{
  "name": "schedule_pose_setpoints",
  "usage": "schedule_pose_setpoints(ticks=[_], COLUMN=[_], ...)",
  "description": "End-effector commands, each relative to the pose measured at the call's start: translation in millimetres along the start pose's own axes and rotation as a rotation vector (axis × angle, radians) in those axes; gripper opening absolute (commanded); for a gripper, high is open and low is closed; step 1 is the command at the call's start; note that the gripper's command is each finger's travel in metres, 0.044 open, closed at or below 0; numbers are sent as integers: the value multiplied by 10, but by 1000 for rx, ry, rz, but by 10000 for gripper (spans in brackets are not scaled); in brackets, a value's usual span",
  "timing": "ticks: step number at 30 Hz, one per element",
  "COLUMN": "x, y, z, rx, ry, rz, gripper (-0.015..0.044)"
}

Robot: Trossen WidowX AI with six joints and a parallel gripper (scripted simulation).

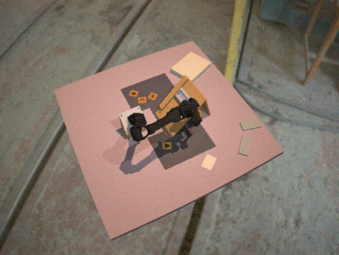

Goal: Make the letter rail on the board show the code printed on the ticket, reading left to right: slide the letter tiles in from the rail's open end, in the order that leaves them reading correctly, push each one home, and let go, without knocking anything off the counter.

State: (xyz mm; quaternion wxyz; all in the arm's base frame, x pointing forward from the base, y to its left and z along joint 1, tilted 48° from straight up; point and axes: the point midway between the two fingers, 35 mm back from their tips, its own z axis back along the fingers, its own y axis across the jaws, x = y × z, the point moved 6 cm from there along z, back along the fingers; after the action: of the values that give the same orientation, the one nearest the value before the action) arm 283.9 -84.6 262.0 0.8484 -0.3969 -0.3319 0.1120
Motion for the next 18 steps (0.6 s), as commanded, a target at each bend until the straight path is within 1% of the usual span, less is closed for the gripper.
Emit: schedule_pose_setpoints(ticks=[1, 18], x=[-12, -13], y=[36, 121], z=[-8, -11], rx=[0, 0], ry=[5, 5], rz=[-3, -3], gripper=[0, 0])
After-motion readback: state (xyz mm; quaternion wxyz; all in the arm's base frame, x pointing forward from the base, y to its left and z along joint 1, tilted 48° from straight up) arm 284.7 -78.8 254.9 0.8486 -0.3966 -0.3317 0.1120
